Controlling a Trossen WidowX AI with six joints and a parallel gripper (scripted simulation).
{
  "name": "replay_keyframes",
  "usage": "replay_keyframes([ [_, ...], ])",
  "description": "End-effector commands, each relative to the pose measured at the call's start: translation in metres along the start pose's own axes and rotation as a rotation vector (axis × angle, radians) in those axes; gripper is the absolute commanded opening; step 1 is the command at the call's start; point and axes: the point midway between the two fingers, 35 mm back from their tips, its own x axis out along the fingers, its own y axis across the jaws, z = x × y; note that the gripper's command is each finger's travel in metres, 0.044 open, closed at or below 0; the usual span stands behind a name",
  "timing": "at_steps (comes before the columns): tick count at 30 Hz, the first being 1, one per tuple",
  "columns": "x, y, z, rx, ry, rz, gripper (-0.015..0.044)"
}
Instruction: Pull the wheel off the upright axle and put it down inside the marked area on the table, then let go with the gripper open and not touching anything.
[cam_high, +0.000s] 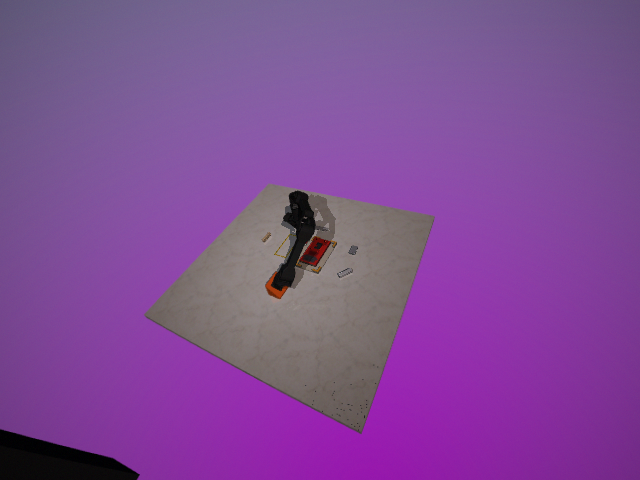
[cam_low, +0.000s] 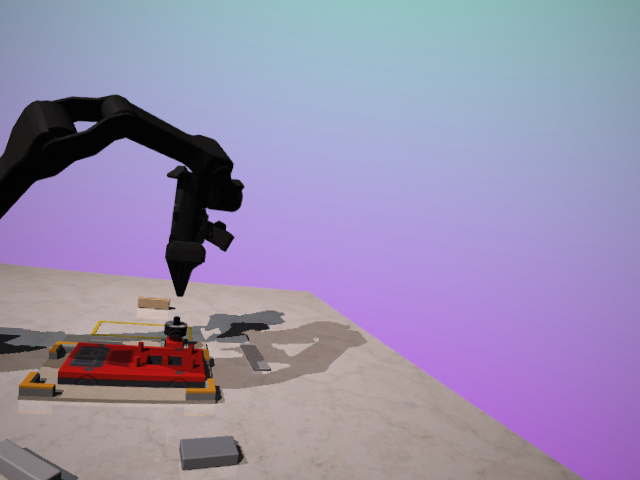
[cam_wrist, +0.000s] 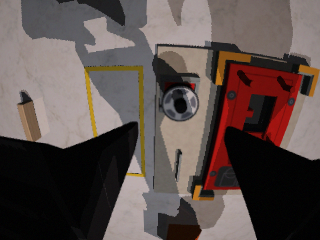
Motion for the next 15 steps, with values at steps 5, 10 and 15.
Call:
replay_keyframes([
  [5,0.038,0.0,0.001,-0.001,0.003,-0.004,0.03],
  [10,0.068,-0.002,0.0,0.0,0.003,-0.007,0.03],
  [15,0.07,-0.003,-0.001,0.003,0.012,-0.006,0.0274],
])
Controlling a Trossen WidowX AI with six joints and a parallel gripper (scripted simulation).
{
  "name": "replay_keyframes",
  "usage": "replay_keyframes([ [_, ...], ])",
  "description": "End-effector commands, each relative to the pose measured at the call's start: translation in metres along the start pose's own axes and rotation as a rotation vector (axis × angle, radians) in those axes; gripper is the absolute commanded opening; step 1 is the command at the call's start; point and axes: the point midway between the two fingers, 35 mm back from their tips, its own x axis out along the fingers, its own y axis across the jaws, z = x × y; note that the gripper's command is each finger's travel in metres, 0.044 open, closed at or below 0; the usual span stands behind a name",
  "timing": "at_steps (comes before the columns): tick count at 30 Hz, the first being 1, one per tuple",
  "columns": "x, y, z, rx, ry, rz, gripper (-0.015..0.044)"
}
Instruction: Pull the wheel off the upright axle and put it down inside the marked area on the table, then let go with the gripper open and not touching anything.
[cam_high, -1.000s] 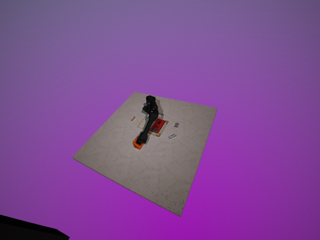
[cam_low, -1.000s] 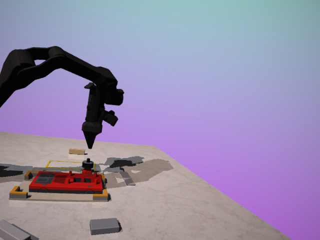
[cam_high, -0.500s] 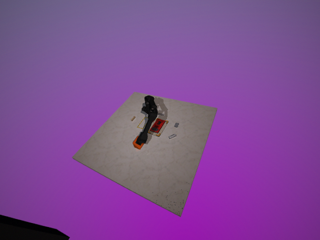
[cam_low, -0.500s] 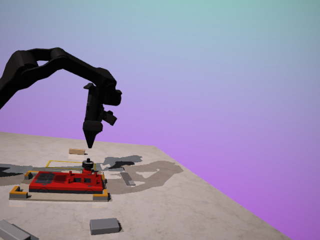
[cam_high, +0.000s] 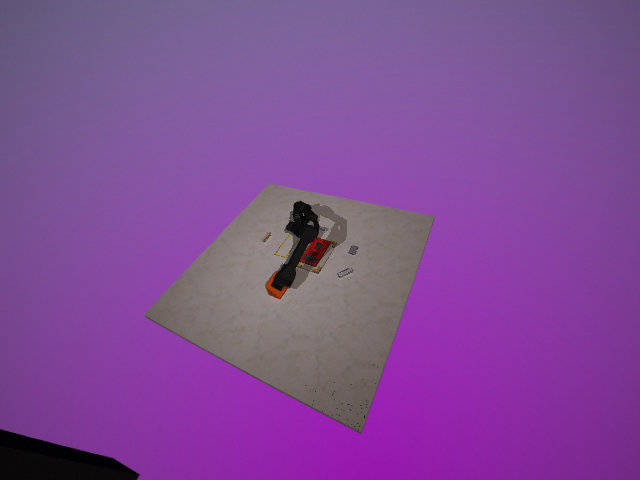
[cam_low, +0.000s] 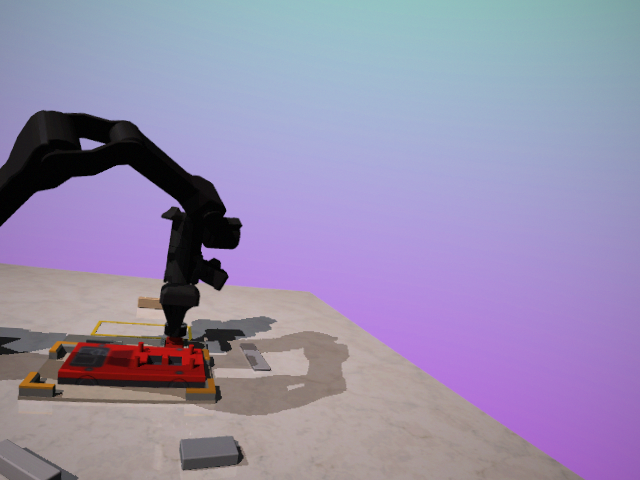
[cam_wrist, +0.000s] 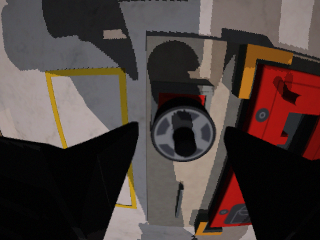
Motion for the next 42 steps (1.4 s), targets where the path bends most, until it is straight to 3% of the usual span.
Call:
replay_keyframes([
  [1,-0.0011,0.0003,0.0,0.0,0.0,0.0,0.0247],
  [3,-0.0011,0.0003,0.0,0.0,0.0,0.0,0.0195],
  [11,-0.0011,0.0003,0.0,0.0,0.0,0.0,0.0142],
  [17,-0.0022,0.0003,0.0001,0.0,-0.001,0.0,0.0],
  [42,-0.0105,0.0006,0.0005,-0.001,-0.002,0.0,0.0],
])
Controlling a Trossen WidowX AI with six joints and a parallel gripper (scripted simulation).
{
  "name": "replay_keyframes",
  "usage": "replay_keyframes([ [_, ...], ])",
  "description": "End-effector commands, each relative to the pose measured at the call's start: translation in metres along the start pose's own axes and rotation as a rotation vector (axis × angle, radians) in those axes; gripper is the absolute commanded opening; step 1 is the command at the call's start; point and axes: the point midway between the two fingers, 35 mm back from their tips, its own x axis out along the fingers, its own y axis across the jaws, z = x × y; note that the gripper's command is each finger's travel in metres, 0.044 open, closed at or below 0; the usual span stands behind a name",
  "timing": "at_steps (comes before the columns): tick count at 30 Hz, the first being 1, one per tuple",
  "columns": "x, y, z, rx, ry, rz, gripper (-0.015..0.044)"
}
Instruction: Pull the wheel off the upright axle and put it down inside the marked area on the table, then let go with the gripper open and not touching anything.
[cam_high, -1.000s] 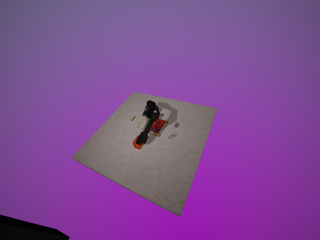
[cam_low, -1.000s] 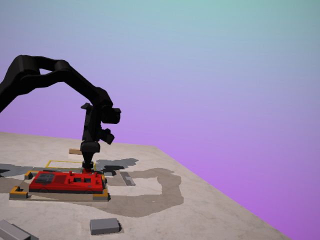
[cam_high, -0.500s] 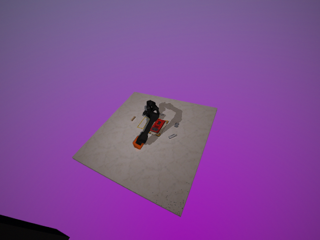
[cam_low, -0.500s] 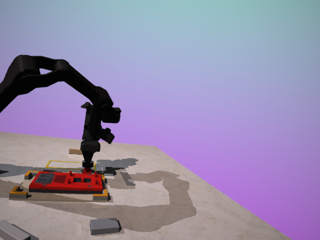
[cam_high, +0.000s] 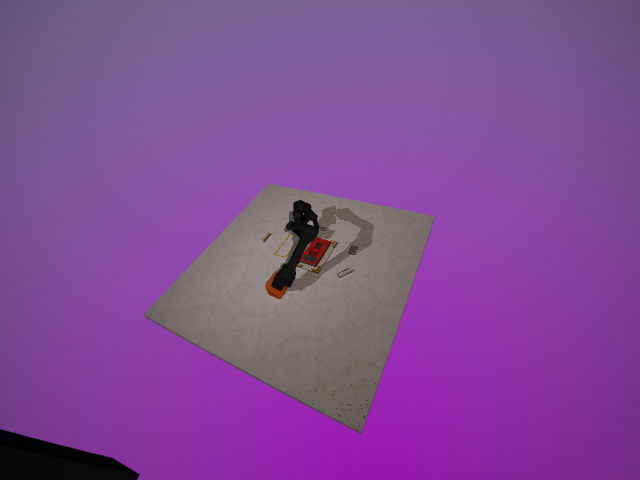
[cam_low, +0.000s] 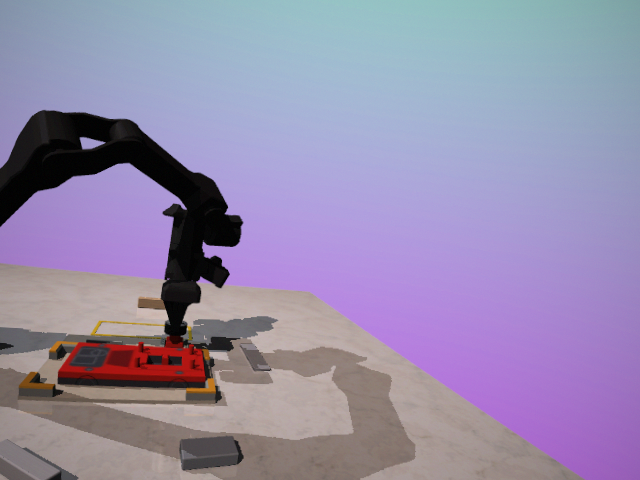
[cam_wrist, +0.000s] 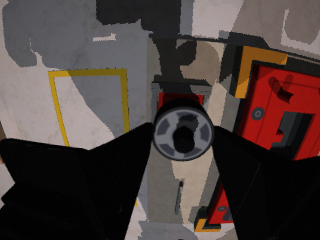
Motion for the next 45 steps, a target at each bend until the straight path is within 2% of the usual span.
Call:
replay_keyframes([
  [1,-0.005,0.001,-0.001,-0.003,-0.003,0.003,0.0],
  [45,-0.019,0.002,-0.001,-0.005,-0.006,0.003,0.0],
])
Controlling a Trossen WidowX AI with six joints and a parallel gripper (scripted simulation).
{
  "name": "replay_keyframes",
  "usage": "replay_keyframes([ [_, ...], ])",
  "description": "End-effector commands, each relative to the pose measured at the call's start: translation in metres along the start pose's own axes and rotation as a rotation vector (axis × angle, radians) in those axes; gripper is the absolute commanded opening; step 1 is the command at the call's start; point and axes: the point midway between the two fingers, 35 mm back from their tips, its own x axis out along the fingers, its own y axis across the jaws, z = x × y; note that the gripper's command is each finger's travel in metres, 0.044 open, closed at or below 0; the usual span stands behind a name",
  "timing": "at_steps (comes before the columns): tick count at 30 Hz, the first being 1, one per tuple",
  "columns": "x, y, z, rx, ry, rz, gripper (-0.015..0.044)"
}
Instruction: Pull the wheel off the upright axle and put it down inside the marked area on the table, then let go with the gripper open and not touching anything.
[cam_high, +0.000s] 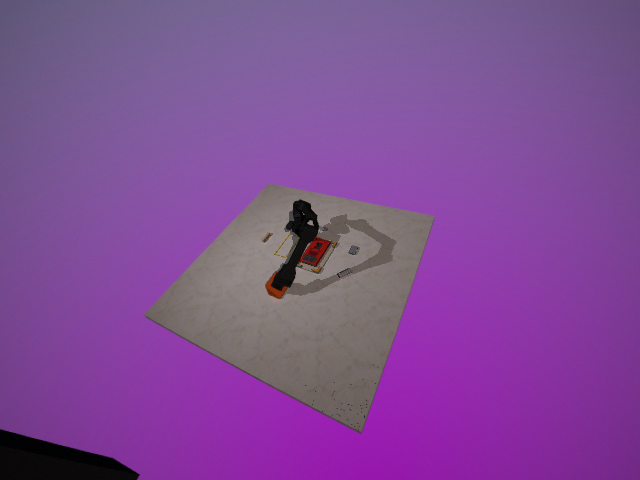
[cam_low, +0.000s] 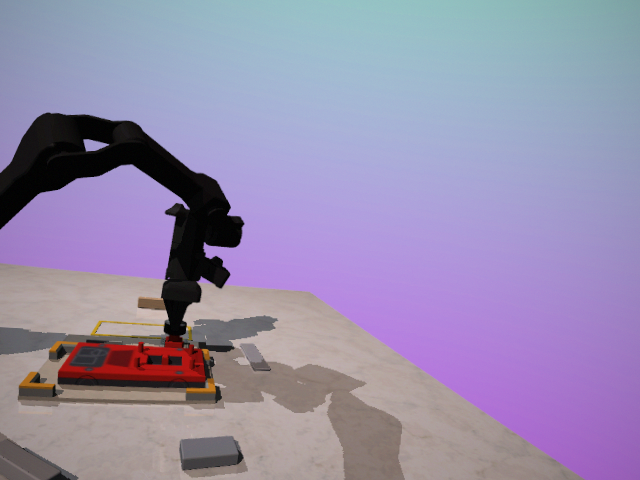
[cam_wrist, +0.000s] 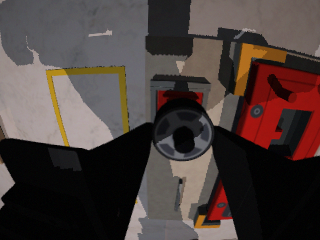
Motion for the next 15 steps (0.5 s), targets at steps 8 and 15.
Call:
replay_keyframes([
  [8,-0.0192,0.003,-0.0019,-0.014,-0.023,0.011,0.0],
  [15,-0.0215,0.003,-0.002,-0.014,-0.023,0.011,0.0],
])
